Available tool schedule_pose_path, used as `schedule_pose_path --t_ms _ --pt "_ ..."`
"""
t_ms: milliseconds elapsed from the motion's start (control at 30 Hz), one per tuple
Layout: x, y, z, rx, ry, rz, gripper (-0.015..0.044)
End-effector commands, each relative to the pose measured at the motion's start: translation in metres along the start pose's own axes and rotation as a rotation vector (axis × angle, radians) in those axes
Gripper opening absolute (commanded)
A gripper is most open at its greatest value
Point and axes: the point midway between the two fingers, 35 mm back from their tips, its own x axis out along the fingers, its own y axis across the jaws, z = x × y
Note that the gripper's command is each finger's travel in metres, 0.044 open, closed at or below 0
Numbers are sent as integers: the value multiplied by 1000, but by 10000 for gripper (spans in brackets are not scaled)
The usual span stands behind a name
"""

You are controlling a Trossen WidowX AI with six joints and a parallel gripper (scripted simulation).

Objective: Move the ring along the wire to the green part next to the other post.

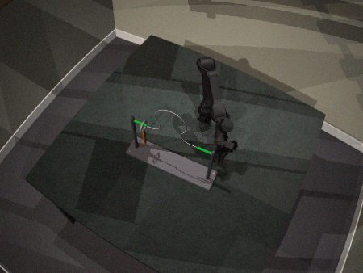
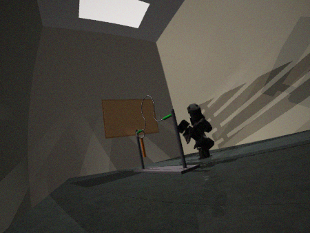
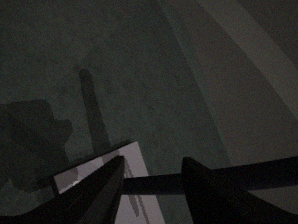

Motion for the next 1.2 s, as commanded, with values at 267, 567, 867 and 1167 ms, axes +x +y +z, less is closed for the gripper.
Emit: schedule_pose_path --t_ms 267,567,867,1167 --pt "18 -8 -66 52 191 43 160" --pt "30 -24 -101 232 174 23 160" --pt "33 -43 -149 434 145 -26 160" --pt "21 -61 -201 629 99 -104 160"
